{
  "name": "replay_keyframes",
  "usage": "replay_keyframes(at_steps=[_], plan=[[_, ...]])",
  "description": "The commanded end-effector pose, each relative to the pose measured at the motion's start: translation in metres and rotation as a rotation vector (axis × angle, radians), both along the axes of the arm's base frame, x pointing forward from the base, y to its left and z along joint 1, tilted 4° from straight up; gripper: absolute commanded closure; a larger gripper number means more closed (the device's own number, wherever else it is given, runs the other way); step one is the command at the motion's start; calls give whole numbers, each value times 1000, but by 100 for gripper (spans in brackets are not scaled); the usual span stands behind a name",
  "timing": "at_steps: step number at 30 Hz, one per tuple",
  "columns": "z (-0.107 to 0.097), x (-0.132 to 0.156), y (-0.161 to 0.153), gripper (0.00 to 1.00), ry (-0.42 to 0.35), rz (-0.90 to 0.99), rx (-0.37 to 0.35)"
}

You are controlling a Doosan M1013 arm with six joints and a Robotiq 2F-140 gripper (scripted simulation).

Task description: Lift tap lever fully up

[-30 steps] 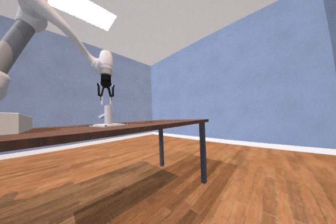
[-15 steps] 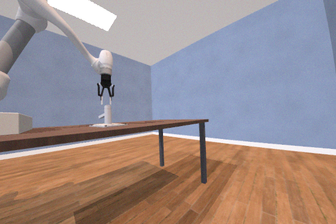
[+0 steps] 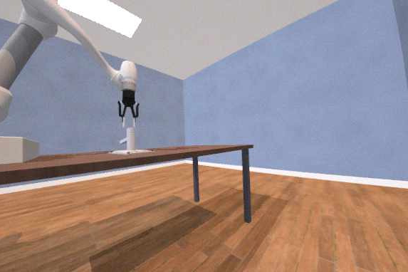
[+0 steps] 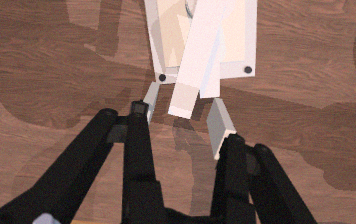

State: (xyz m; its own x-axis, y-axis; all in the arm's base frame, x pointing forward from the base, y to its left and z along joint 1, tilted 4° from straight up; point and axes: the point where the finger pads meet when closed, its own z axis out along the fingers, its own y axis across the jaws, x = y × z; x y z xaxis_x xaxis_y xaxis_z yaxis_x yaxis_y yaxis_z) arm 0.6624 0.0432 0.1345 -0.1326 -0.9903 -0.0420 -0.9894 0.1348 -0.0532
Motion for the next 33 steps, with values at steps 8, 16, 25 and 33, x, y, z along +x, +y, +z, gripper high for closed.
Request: replay_keyframes(at_steps=[8,16,25,33], plan=[[-3,0,0,63,0,0,0],[-9,0,0,63,0,0,0],[-21,1,1,63,0,0,0],[-29,2,1,63,0,0,0]])
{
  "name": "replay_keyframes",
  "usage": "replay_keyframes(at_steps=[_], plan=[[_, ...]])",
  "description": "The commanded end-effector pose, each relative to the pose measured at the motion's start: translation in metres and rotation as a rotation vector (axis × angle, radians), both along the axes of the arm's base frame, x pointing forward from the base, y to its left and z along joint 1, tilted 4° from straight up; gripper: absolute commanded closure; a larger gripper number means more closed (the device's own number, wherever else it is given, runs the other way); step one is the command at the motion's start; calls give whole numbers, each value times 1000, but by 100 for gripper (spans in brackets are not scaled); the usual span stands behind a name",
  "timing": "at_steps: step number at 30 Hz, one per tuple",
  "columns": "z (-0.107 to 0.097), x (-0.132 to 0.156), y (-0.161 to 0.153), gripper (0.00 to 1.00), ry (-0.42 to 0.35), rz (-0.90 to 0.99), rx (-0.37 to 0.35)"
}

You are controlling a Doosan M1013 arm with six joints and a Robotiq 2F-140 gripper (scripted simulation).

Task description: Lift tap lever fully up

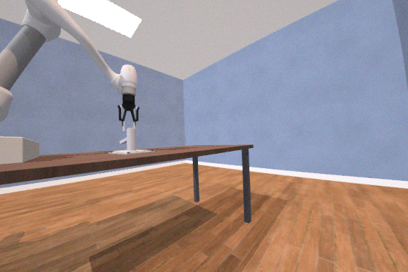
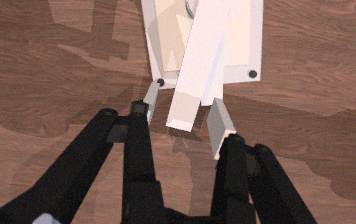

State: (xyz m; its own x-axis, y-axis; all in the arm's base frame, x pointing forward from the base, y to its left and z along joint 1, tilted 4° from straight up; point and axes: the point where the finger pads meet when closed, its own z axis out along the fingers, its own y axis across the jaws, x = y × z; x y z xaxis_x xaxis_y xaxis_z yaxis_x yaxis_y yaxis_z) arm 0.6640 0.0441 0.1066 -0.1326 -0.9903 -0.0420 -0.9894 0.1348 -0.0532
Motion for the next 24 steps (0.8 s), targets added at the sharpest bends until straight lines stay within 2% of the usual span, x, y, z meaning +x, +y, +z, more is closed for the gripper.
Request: replay_keyframes(at_steps=[1,24], plan=[[-3,0,0,63,0,0,0],[-18,1,1,63,0,0,0]])
